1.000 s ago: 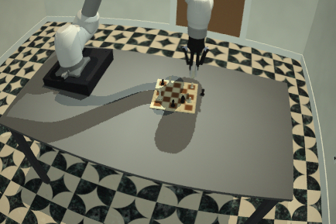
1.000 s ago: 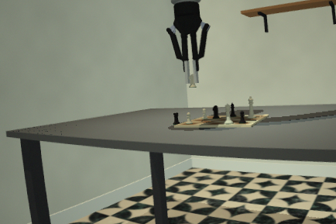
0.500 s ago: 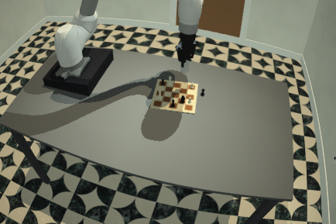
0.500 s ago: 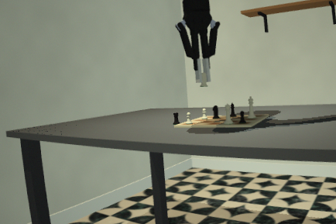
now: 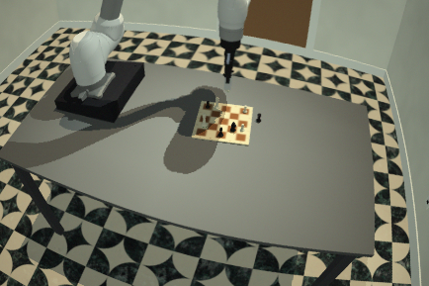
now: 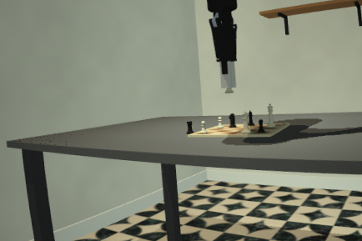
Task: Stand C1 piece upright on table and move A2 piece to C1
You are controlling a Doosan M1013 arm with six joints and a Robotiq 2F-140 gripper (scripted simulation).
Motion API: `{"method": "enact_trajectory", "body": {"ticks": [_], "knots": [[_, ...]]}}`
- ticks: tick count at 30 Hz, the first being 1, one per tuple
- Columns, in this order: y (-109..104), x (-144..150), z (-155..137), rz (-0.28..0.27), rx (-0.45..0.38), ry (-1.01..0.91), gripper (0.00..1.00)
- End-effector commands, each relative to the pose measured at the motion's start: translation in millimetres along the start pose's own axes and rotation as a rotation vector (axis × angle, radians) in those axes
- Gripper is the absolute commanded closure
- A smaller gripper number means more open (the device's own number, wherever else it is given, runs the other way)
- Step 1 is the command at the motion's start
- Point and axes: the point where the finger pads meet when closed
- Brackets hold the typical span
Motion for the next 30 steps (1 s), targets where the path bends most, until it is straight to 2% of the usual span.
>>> {"method": "enact_trajectory", "body": {"ticks": [1, 13, 30], "knots": [[0.0, 0.1, -0.2, 0.007, -0.002, -0.006, 1.00], [5.7, 0.1, -0.2, 0.008, -0.002, -0.007, 1.00], [69.4, -0.2, -0.4, 0.008, -0.002, -0.007, 1.00]]}}
Point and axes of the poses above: the point where the finger pads meet when closed, its own y axis out along the fingers, its own x axis across the jaws, z = x × y, and after that the axes turned 5 degrees about y, right-handed
